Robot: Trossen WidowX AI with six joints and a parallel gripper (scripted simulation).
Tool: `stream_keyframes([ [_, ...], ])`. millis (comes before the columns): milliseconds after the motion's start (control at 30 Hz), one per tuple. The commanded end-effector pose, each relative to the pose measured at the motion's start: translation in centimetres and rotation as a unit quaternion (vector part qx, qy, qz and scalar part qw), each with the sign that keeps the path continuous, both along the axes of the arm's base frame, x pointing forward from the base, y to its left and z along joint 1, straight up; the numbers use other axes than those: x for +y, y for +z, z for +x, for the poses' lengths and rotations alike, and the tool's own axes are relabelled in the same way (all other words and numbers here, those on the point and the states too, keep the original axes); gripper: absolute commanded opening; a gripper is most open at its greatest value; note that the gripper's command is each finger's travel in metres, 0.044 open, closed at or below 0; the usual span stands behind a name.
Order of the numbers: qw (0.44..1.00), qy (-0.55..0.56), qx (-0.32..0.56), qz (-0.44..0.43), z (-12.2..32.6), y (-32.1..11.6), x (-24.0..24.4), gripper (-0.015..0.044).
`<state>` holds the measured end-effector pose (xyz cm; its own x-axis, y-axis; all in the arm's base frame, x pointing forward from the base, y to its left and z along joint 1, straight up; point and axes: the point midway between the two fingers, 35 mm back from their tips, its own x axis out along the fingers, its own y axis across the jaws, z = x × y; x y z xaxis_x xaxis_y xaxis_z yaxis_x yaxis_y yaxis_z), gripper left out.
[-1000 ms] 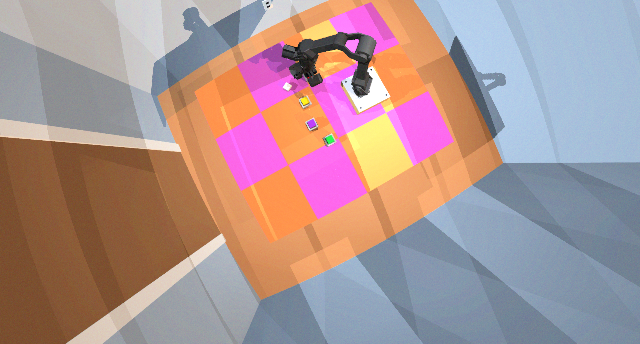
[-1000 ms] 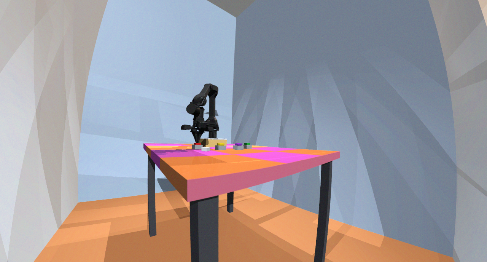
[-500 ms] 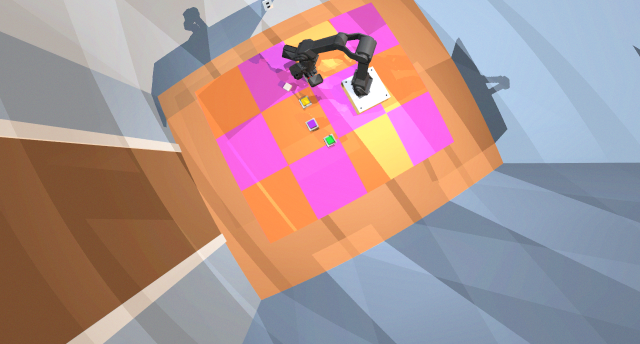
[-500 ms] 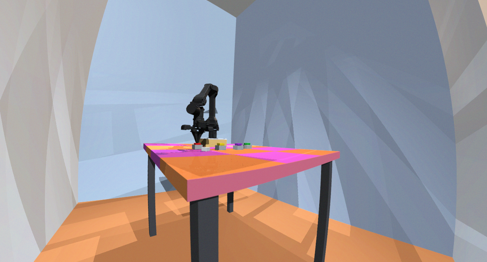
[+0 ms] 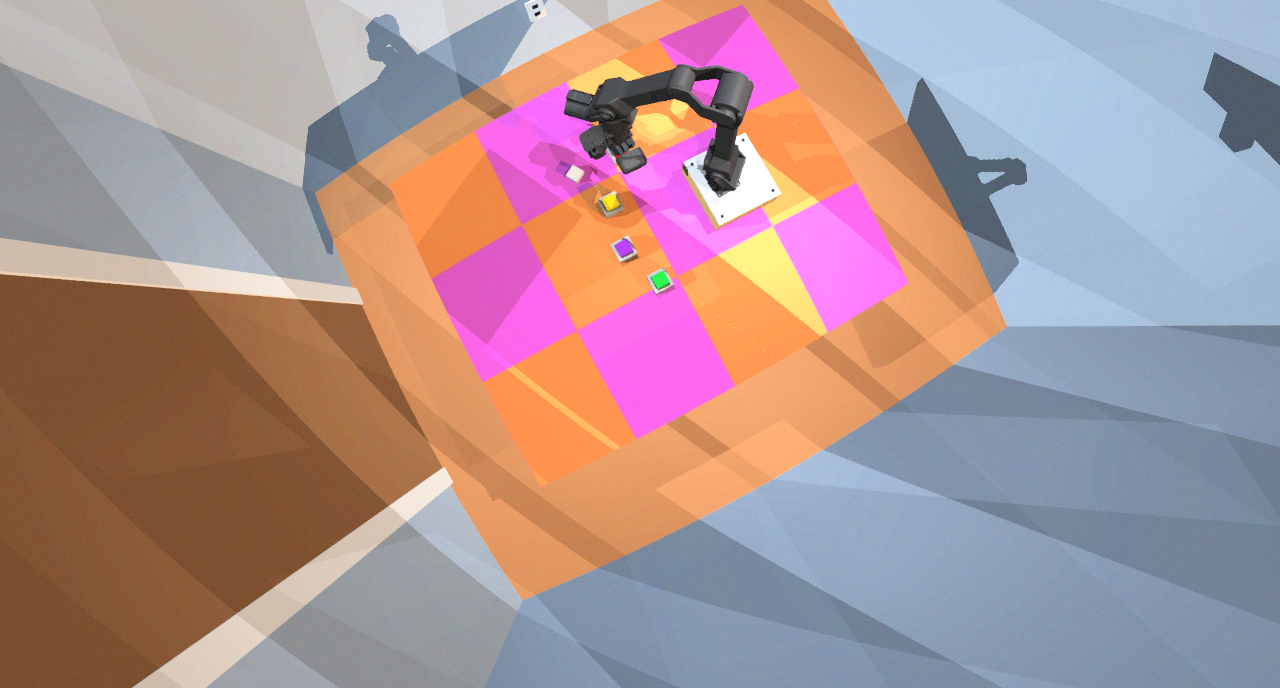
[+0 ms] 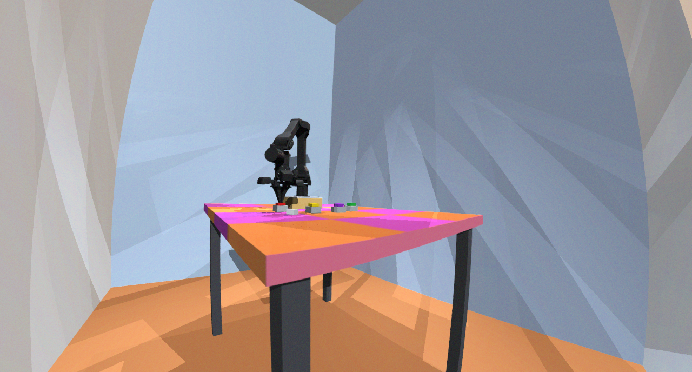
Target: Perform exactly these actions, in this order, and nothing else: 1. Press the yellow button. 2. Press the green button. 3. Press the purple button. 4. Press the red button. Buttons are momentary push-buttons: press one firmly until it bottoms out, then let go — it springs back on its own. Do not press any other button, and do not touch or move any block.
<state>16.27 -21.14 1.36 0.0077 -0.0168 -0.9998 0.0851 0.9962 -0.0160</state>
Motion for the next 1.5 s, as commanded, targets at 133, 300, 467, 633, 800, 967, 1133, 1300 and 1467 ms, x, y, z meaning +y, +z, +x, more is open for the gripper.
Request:
stream_keyframes([
  [133, 1.000, 0.003, -0.002, 0.000, 0.0, 2.8, 0.1, 0.0020],
  [300, 0.999, 0.029, -0.019, -0.004, 3.0, 3.4, 2.0, 0.0125],
  [467, 0.999, 0.043, -0.031, 0.000, 7.3, 4.3, 6.1, 0.0256],
  [633, 0.999, 0.037, -0.028, 0.006, 10.3, 5.1, 10.5, 0.0387],
  [800, 0.999, 0.031, -0.025, 0.011, 12.4, 5.9, 15.5, 0.0400],
  [967, 0.999, 0.024, -0.021, 0.015, 13.5, 6.7, 21.0, 0.0400],
  [1133, 1.000, 0.018, -0.016, 0.018, 13.6, 7.5, 26.7, 0.0400],
  [1300, 1.000, 0.011, -0.012, 0.019, 12.5, 8.3, 32.3, 0.0400],
  [1467, 1.000, 0.005, -0.008, 0.019, 10.3, 9.1, 37.8, 0.0400],
])
